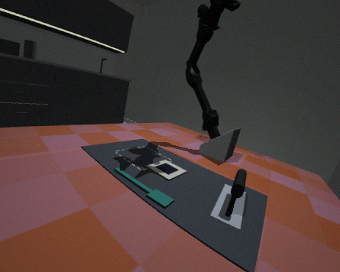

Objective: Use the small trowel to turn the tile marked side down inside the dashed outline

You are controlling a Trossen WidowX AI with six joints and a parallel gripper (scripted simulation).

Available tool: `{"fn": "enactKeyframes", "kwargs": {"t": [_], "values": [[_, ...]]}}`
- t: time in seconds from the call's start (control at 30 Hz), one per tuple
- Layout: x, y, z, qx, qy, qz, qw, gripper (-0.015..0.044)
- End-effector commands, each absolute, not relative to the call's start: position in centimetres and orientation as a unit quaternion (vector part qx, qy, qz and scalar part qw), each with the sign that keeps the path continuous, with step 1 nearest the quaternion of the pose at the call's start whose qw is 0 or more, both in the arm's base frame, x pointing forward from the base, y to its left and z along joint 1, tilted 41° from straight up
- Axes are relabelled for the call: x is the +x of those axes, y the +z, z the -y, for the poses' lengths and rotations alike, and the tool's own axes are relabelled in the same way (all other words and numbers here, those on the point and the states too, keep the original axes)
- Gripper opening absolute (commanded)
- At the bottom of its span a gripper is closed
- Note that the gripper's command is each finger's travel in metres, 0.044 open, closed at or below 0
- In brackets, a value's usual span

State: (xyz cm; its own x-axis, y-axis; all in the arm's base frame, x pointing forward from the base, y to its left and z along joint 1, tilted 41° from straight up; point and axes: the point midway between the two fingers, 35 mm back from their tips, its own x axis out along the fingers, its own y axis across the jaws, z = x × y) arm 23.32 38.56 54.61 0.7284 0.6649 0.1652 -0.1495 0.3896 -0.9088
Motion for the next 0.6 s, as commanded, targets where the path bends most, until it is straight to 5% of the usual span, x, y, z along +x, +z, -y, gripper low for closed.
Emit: {"fn": "enactKeyframes", "kwargs": {"t": [0.0, 0.57], "values": [[25.9, 50.8, -39.9, -0.496, 0.271, 0.204, 0.799, 0.0270], [35.8, 33.7, -41.6, -0.477, 0.294, -0.064, 0.826, 0.0270]]}}
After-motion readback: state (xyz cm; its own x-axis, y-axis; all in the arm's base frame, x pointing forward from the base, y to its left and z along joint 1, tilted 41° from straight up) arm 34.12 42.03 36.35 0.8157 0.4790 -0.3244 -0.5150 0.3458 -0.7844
